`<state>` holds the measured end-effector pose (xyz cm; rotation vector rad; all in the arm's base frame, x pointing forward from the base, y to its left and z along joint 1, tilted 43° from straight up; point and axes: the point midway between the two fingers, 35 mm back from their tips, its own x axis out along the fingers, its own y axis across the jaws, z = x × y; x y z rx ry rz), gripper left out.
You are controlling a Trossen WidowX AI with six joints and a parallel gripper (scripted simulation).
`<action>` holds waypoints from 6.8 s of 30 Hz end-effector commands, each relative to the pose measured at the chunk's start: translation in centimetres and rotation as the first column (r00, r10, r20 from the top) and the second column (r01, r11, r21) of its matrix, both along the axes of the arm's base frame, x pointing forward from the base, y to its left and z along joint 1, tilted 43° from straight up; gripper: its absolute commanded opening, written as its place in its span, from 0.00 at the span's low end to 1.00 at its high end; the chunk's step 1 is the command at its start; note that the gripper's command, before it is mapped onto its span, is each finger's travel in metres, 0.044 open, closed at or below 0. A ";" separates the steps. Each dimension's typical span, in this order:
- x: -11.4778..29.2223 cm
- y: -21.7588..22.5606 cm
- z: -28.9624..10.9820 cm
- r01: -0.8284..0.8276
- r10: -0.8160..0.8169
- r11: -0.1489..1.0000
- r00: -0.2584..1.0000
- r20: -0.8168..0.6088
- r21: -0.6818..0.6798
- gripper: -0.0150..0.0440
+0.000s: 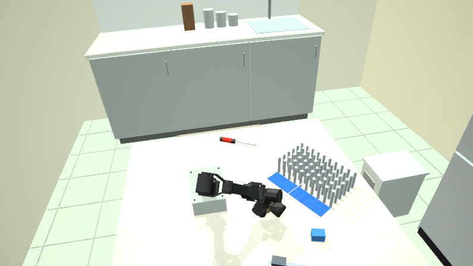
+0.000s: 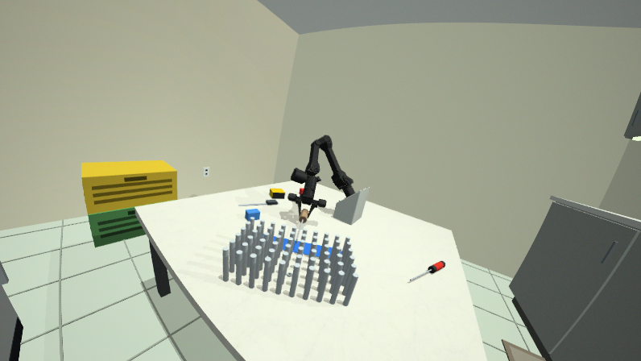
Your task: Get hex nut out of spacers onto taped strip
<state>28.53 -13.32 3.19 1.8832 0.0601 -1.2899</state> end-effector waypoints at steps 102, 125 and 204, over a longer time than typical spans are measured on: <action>4.9 1.1 -2.9 -0.010 0.010 1.000 1.000 0.004 0.004 0.25; 6.2 1.6 -3.4 -0.010 0.010 1.000 1.000 0.005 0.004 0.25; 11.1 3.4 -5.2 -0.011 0.011 1.000 1.000 0.008 0.006 0.25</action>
